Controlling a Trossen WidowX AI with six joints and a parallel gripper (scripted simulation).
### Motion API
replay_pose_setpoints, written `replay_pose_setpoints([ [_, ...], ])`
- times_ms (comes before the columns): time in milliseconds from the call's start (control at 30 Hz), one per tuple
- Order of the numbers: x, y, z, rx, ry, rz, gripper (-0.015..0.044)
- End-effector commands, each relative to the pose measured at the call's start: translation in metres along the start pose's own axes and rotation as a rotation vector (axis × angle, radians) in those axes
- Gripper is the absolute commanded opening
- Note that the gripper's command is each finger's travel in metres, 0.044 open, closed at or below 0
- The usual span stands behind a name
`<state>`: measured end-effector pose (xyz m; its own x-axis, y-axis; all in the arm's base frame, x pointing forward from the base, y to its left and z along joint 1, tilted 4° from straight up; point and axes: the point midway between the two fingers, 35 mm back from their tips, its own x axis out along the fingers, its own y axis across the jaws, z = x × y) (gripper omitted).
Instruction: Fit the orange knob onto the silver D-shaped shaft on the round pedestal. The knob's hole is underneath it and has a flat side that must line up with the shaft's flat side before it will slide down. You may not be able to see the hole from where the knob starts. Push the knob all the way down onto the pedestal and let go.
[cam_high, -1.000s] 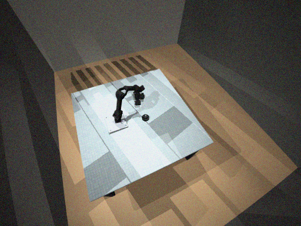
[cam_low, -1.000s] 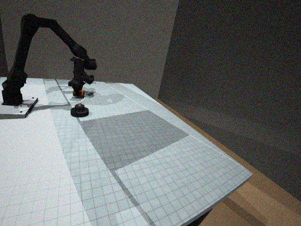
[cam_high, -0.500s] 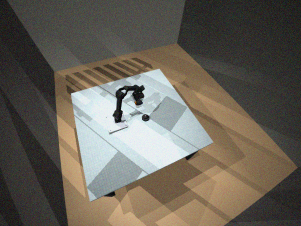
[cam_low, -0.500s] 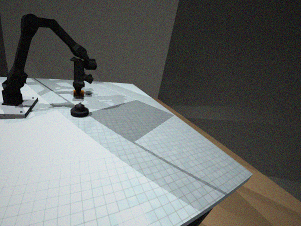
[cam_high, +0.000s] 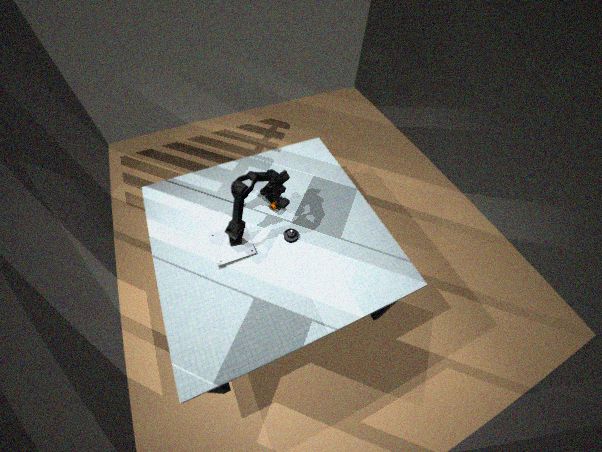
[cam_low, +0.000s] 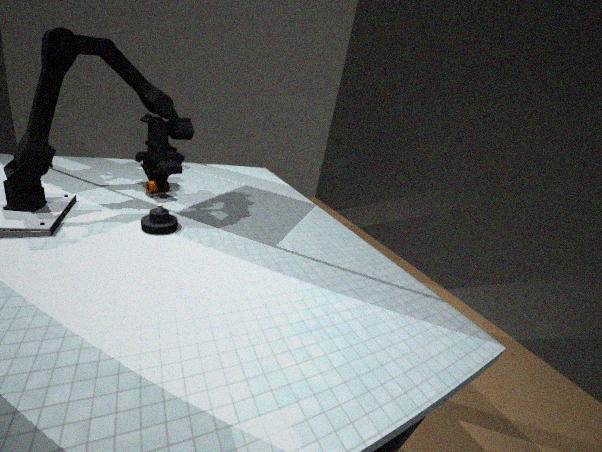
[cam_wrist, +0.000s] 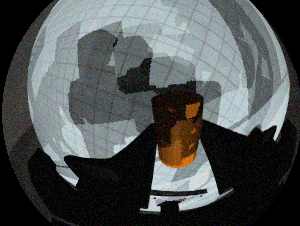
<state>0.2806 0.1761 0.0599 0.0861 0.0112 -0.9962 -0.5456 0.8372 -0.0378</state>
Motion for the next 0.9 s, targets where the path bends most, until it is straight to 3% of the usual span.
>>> replay_pose_setpoints([
  [0,-0.0033,0.0002,0.0019,-0.106,-0.010,0.001,0.0181],
  [233,-0.0033,0.0002,0.0019,-0.133,-0.010,0.001,0.0181],
  [867,-0.0032,0.0001,0.0019,-0.682,-0.010,-0.002,0.0181],
])
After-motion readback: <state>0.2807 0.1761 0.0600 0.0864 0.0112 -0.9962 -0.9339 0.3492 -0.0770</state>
